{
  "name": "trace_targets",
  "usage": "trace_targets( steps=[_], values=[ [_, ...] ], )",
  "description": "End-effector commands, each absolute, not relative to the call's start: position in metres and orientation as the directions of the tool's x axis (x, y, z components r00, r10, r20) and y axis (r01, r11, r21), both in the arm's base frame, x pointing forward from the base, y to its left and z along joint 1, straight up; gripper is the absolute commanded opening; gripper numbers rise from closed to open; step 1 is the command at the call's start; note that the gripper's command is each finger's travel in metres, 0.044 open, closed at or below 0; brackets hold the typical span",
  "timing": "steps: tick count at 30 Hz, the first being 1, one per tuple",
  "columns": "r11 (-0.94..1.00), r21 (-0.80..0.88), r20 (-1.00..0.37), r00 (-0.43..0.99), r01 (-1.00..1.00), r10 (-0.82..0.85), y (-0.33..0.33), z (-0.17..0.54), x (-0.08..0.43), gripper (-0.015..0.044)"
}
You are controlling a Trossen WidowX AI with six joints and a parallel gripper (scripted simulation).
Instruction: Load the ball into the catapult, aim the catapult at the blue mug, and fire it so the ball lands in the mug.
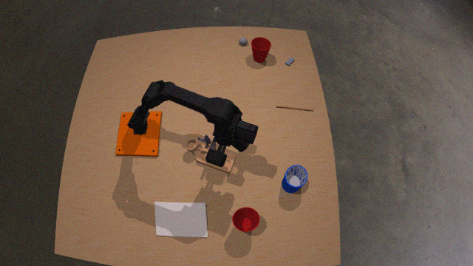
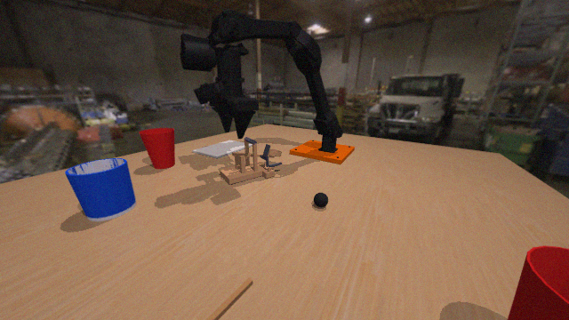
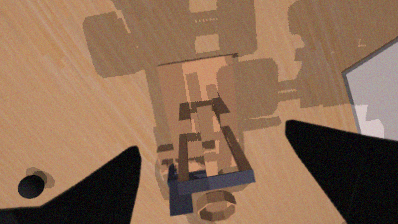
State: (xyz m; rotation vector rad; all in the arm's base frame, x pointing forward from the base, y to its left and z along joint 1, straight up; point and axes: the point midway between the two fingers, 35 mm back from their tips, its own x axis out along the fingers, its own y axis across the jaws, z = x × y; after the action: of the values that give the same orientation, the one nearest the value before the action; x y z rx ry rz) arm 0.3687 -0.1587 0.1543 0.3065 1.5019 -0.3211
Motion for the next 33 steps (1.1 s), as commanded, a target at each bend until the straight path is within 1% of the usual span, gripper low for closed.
trace_targets(
  steps=[1,9,11,15,33],
  values=[
    [0.92,0.0,-0.999,0.032,0.392,-0.013,-0.159,0.149,0.368,0.044],
    [0.919,0.0,-0.999,0.037,0.395,-0.016,-0.157,0.162,0.363,0.044],
    [0.919,0.0,-0.999,0.037,0.395,-0.016,-0.157,0.155,0.364,0.044],
    [0.919,0.0,-0.999,0.037,0.395,-0.016,-0.158,0.118,0.366,0.044],
    [0.919,0.0,-0.999,0.037,0.395,-0.016,-0.158,0.096,0.367,0.044]
  ],
)
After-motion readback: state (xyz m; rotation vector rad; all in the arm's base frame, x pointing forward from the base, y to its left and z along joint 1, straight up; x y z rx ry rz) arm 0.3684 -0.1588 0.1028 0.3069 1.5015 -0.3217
